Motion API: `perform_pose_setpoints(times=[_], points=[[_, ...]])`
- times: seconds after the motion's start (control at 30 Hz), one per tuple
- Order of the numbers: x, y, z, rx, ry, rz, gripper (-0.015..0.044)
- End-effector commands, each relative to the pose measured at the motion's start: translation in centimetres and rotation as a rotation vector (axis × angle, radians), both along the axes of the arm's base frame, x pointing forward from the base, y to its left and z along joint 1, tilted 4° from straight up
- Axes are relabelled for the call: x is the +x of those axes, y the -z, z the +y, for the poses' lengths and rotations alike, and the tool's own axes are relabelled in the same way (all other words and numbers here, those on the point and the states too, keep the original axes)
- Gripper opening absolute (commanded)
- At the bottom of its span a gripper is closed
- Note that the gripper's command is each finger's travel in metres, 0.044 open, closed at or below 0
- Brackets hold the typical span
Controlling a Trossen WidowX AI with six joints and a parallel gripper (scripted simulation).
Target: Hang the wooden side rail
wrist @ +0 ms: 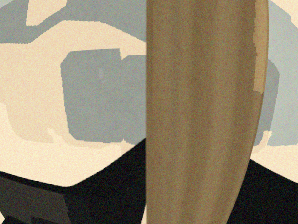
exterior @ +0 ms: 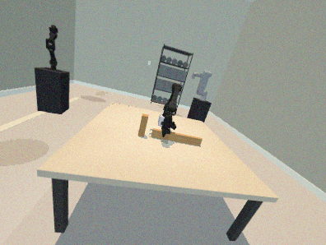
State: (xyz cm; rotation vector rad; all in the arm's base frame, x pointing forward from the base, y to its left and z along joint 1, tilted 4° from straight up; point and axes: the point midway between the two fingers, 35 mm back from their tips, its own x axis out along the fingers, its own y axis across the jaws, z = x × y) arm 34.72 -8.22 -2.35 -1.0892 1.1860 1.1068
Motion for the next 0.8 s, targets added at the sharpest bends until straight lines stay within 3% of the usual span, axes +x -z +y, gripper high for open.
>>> perform_pose_setpoints(times=[0.0,0.77], points=[[0.27,-0.46,-0.08,-0.002,-0.010,-0.010,0.0000],[0.24,-0.85,-0.10,-0.002,-0.010,-0.010,0.0000]])
